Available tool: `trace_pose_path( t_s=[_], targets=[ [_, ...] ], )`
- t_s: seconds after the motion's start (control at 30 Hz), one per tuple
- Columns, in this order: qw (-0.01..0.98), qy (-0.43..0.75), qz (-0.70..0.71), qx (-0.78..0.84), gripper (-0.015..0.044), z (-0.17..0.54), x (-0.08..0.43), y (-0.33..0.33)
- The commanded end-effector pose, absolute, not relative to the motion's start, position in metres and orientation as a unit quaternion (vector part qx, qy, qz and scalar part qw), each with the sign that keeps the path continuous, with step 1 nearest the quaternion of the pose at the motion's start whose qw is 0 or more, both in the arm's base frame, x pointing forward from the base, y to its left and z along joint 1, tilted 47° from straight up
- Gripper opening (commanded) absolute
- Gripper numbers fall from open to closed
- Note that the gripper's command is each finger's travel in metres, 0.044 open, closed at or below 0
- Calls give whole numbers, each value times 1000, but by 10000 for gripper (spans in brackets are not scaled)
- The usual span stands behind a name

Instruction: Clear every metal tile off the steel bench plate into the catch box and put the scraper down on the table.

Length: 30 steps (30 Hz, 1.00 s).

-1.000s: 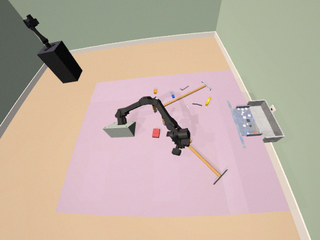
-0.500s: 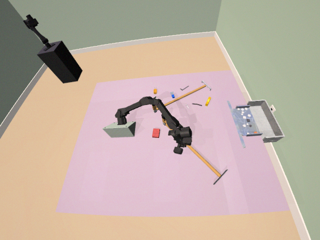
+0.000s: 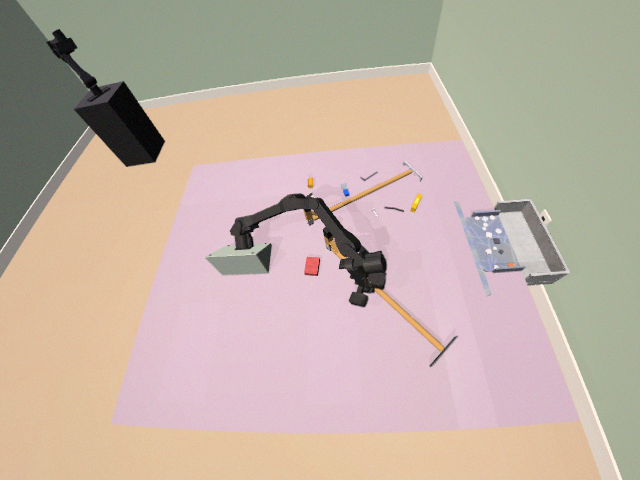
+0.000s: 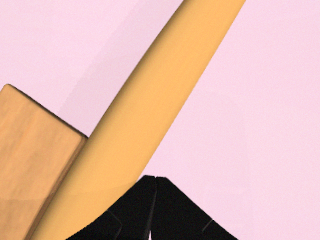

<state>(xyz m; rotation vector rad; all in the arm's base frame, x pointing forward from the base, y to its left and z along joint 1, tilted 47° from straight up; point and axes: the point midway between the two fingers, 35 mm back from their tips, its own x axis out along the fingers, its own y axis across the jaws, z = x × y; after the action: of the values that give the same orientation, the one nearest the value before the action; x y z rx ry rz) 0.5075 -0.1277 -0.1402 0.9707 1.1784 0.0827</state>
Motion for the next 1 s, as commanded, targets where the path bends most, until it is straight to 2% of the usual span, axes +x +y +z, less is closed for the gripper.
trace_pose_path(
  t_s=[0.0, 0.97],
  targets=[
    [721, 535, 40, 438, 0, -139, 513, -121],
    [721, 535, 41, 439, 0, -124, 534, -108]
  ],
)
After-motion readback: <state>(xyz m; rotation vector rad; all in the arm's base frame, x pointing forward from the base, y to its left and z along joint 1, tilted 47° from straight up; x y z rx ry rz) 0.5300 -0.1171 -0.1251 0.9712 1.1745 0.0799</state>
